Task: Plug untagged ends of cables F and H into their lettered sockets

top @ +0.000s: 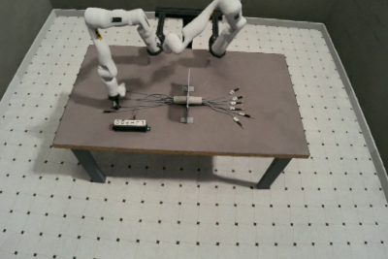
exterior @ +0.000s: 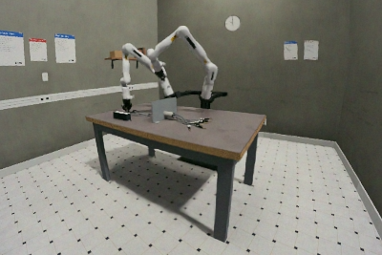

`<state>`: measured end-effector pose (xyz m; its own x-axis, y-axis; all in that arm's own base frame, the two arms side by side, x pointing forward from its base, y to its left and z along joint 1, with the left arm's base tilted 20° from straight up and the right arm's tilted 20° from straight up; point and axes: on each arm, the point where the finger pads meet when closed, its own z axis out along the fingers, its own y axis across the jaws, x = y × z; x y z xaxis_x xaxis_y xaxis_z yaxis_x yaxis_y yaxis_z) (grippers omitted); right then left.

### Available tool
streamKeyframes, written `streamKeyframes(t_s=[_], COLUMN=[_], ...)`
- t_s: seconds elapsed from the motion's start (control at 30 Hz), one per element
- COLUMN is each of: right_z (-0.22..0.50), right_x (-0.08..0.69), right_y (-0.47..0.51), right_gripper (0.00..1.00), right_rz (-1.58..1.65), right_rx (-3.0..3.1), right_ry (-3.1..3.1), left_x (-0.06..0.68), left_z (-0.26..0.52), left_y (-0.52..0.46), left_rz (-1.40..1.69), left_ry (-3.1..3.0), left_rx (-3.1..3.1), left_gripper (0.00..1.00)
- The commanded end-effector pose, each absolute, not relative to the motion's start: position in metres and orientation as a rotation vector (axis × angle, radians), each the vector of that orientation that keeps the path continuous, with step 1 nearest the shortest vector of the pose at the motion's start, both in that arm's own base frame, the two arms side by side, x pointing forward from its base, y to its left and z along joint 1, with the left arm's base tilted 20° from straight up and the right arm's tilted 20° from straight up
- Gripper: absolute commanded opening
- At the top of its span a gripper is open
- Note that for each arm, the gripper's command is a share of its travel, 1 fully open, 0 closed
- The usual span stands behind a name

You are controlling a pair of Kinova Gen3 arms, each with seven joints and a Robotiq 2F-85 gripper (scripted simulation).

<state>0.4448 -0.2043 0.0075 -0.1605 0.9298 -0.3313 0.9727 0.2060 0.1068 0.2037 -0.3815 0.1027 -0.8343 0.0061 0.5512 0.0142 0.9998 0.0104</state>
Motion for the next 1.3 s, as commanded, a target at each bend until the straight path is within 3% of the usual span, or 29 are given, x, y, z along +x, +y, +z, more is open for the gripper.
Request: streamKeyframes(t_s=[0.0,0.07,0.1,1.2,1.23,1.27], right_z=[0.008,0.008,0.008,0.008,0.064,0.064], right_x=[0.445,0.445,0.445,0.445,0.435,0.435], right_y=[-0.204,-0.204,-0.204,-0.204,-0.186,-0.186], right_gripper=[0.315,0.315,0.135,0.135,0.135,0.135], right_rz=[-0.185,-0.185,-0.185,-0.185,-0.185,-0.185], right_rx=[1.785,1.785,1.785,1.785,1.785,1.785], right_ry=[2.163,2.163,2.162,2.162,2.163,2.163], left_x=[0.204,0.204,0.204,0.204,0.204,0.204], left_z=[0.104,0.104,0.104,0.104,0.104,0.104], left_y=[-0.382,-0.382,-0.382,-0.382,-0.382,-0.382], left_rz=[-0.017,-0.017,-0.017,-0.017,-0.017,-0.017], left_ry=[-2.559,-2.559,-2.559,-2.559,-2.559,-2.559], left_rx=[-0.016,-0.016,-0.016,-0.016,-0.016,-0.016], left_gripper=[0.315,0.315,0.315,0.315,0.315,0.315])
